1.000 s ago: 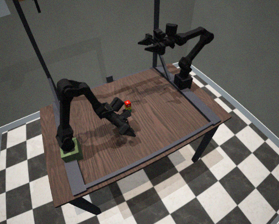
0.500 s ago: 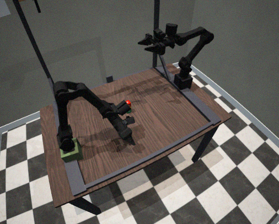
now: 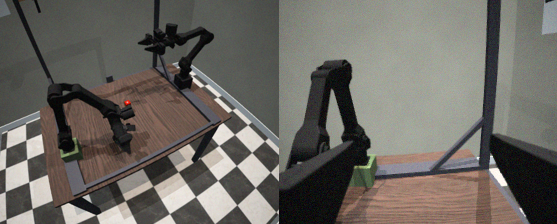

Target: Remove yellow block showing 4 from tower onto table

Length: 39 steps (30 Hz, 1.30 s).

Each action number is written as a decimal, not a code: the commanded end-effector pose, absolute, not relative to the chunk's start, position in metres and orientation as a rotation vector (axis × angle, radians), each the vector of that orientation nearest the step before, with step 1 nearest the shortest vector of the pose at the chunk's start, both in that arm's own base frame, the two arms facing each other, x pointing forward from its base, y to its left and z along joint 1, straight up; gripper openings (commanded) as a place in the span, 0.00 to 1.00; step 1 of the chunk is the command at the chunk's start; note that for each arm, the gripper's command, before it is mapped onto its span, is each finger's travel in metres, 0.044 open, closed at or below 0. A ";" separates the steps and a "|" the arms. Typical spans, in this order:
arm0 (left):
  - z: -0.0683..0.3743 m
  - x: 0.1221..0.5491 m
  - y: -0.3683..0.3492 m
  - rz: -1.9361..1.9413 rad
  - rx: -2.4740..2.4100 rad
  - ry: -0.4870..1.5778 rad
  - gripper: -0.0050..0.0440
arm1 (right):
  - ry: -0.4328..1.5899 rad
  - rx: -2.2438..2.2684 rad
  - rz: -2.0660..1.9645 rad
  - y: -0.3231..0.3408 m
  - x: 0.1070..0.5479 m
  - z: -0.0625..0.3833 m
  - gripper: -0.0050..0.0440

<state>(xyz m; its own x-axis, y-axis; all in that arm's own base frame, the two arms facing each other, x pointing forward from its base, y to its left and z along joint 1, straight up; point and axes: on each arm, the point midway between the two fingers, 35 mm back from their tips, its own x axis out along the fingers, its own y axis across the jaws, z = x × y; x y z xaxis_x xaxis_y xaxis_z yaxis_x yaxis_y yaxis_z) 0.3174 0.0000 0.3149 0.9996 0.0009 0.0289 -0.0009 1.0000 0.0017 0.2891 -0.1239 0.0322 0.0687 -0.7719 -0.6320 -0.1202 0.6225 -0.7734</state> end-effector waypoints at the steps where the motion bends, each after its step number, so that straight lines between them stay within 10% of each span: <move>1: 0.323 0.316 0.000 0.000 0.000 -0.050 0.92 | 1.538 -0.812 -0.598 -0.142 0.276 0.056 0.92; 39: 0.323 0.316 0.000 0.000 0.000 -0.050 0.92 | 2.254 -0.806 -0.354 -0.191 0.142 0.157 0.92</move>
<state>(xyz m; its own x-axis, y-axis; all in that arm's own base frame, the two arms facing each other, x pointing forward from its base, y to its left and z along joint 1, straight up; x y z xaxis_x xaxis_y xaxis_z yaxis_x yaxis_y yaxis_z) 0.3174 0.0000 0.3149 0.9996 0.0009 0.0289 -0.0009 1.0000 0.0017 0.1376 -0.1914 0.1548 -0.5570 -0.6450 -0.5232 -0.4588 0.7641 -0.4535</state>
